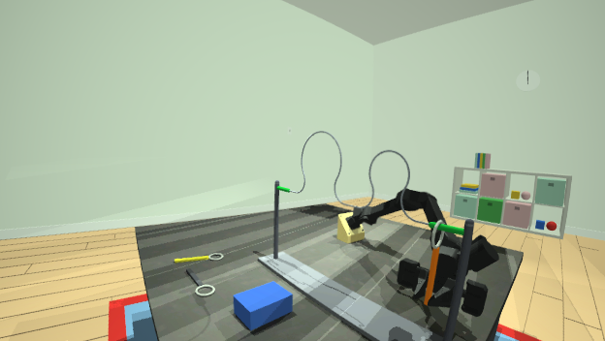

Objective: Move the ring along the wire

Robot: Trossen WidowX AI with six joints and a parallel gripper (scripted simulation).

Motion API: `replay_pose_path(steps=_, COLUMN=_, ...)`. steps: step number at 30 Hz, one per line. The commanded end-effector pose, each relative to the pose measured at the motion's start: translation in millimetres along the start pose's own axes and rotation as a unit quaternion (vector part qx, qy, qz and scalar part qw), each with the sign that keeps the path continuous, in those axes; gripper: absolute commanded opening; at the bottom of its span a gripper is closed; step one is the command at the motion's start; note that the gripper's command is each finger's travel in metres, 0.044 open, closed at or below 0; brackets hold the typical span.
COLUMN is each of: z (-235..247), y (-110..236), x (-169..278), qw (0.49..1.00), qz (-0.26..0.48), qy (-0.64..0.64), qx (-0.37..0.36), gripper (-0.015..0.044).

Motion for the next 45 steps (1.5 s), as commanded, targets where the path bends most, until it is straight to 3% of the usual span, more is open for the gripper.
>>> replay_pose_path(steps=1, z=0.0, y=0.0, x=0.0, qw=1.0, qz=0.0, qy=0.0, qx=0.0, gripper=0.0055)
replay_pose_path(steps=9, z=0.0, y=0.0, x=0.0, qw=1.0, qz=0.0, qy=0.0, qx=0.0, gripper=-0.015)
replay_pose_path(steps=45, z=2.4, y=0.1, x=-14.9, qw=1.0, qz=0.0, qy=-0.002, qx=0.0, gripper=-0.015)
Point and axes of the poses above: the point midway between the two fingers, 35 mm back from their tips, its own y axis back along the fingers, its own z axis across the jaws, x = y × z, the point moved 2 cm from there along y, back along the fingers, and after that the axes turned 14 degrees about -y, right-handed, at the moved point
